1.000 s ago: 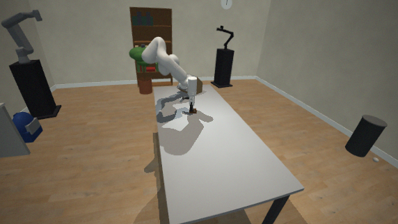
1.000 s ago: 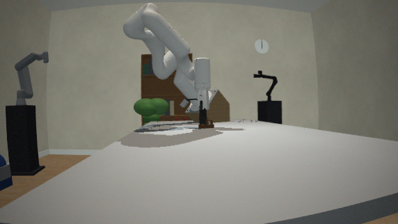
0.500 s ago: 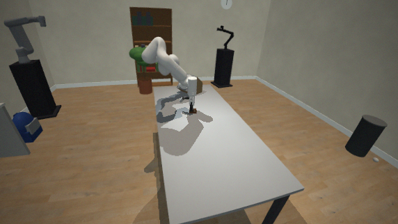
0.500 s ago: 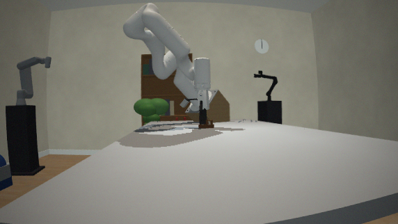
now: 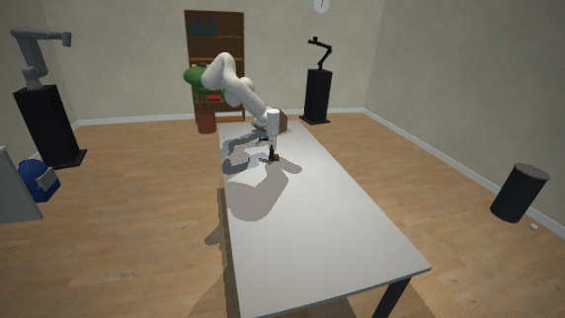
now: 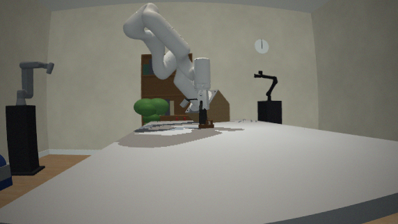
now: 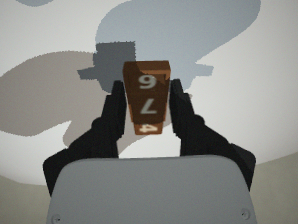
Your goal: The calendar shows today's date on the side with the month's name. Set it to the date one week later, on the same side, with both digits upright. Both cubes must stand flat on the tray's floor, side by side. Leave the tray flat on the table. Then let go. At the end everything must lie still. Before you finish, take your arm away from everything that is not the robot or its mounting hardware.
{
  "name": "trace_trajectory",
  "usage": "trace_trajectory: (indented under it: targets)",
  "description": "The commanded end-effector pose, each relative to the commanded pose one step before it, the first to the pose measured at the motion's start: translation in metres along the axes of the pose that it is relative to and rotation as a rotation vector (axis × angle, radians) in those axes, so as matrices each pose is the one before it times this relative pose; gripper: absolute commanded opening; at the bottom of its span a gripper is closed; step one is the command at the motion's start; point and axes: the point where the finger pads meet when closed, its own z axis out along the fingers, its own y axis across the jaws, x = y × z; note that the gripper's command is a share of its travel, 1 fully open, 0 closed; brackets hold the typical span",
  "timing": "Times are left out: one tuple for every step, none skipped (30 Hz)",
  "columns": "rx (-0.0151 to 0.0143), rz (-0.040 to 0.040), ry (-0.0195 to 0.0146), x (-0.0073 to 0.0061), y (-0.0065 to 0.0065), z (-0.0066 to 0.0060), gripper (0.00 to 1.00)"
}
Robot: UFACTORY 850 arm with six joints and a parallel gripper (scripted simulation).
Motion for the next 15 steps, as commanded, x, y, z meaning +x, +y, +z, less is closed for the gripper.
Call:
trace_trajectory:
  targets:
    - [0.00066,0.00025,-0.00051,-0.00023,-0.00033,-0.00028,0.47]
    - [0.00000,0.00000,0.00000,0.00000,0.00000,0.00000,0.47]
    - [0.00000,0.00000,0.00000,0.00000,0.00000,0.00000,0.47]
    - [0.00000,0.00000,0.00000,0.00000,0.00000,0.00000,0.47]
    - [0.00000,0.00000,0.00000,0.00000,0.00000,0.00000,0.47]
    - [0.00000,0.00000,0.00000,0.00000,0.00000,-0.00003,0.47]
    - [0.00000,0.00000,0.00000,0.00000,0.00000,-0.00022,0.47]
    - [0.00001,0.00000,0.00001,0.00000,0.00000,-0.00055,0.47]
    - [0.00001,0.00000,0.00001,0.00000,0.00000,-0.00100,0.47]
    - [0.00001,0.00000,0.00001,0.00000,0.00000,-0.00153,0.47]
    - [0.00000,0.00000,0.00000,0.00000,0.00001,-0.00210,0.47]
    - [0.00001,0.00000,0.00001,0.00000,-0.00001,-0.00268,0.47]
    - [0.00000,0.00000,0.00000,0.00000,0.00000,0.00000,0.47]
    - [0.00000,0.00000,0.00000,0.00000,0.00000,0.00000,0.47]
    - [0.00000,0.00000,0.00000,0.00000,0.00000,-0.00325,0.47]
